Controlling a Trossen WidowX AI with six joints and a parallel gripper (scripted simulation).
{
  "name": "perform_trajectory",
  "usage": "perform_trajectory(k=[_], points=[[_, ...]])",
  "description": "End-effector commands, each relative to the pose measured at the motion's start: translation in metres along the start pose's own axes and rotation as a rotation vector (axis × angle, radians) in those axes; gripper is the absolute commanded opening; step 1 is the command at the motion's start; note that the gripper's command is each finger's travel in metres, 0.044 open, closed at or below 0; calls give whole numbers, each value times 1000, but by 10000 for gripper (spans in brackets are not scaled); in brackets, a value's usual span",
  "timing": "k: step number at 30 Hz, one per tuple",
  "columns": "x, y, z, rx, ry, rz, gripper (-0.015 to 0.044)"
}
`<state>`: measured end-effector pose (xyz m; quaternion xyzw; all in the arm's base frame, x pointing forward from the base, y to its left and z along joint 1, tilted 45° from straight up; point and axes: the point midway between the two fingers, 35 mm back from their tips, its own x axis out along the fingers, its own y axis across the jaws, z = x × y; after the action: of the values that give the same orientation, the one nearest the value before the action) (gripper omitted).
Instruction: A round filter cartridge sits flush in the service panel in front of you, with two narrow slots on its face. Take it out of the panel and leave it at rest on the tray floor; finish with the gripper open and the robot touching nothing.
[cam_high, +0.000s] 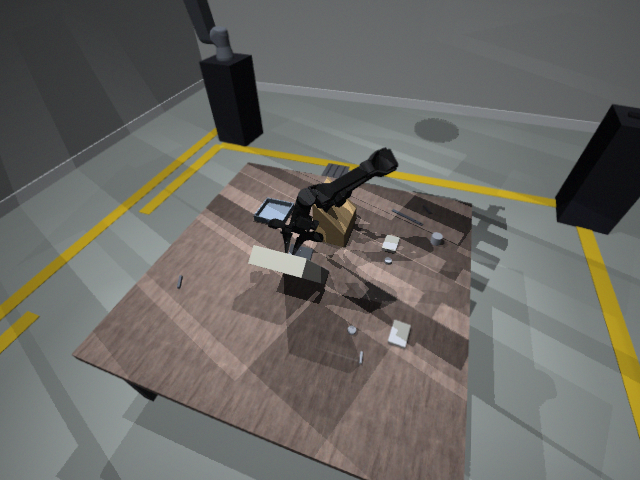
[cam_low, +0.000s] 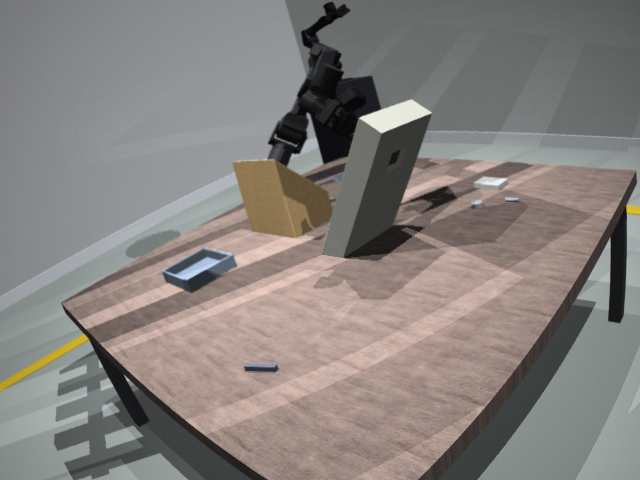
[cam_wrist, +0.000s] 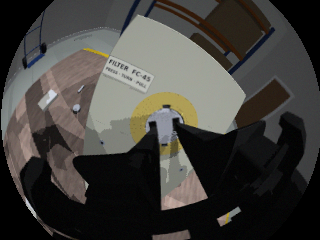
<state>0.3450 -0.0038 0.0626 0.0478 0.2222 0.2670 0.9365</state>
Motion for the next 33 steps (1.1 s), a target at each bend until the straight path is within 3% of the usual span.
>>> perform_trajectory(k=[1,33], points=[[0,0,-1,5,2,-4,102],[3,-1,0,5,2,-4,102]])
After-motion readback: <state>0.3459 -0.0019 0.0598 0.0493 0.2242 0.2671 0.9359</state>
